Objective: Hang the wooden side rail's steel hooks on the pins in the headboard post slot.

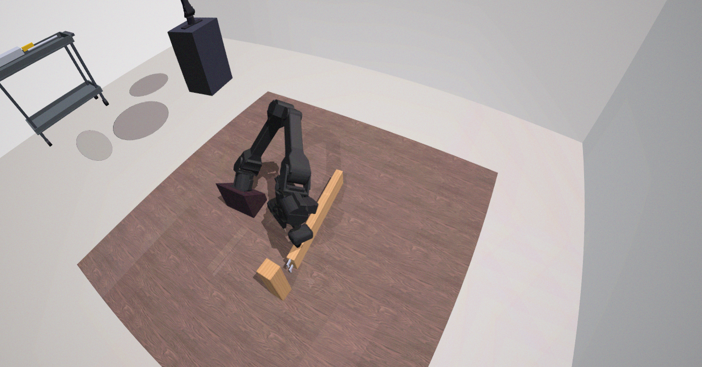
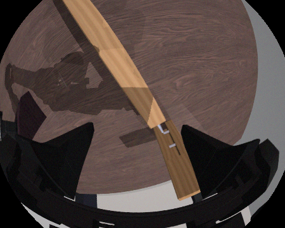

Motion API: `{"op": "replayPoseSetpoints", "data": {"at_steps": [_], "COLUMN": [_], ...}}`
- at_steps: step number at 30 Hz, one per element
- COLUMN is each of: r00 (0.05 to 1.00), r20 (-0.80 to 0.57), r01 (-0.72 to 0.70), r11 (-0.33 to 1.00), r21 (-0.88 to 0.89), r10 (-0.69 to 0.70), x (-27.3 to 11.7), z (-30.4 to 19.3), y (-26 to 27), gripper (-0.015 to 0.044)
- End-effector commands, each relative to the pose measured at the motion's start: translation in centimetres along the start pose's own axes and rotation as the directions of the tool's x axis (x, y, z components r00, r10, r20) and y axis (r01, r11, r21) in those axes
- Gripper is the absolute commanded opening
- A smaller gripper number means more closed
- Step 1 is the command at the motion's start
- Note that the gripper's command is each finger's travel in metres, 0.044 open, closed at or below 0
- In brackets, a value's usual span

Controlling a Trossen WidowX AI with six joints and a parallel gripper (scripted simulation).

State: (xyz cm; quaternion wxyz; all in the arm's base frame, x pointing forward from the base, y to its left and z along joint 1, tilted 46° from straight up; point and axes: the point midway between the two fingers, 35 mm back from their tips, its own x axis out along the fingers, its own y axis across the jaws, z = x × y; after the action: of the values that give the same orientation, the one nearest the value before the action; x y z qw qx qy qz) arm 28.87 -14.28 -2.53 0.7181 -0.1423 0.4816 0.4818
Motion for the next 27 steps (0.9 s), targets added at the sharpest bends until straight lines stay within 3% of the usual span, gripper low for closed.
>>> {"op": "replayPoseSetpoints", "data": {"at_steps": [1,15,20,27], "r00": [0.98,0.98,0.98,0.979], "r20": [0.162,0.162,0.163,0.163], "r01": [-0.011,-0.011,-0.01,-0.01], "r11": [0.838,0.838,0.838,0.838], "r21": [-0.545,-0.545,-0.546,-0.546], "r10": [0.118,0.118,0.118,0.118], "x": [-2.4,-2.4,0.8,2.4], "z": [2.2,2.2,2.7,3.0], "y": [-0.2,-0.2,0.2,0.4], "gripper": [0.044,0.044,0.044,0.044]}}
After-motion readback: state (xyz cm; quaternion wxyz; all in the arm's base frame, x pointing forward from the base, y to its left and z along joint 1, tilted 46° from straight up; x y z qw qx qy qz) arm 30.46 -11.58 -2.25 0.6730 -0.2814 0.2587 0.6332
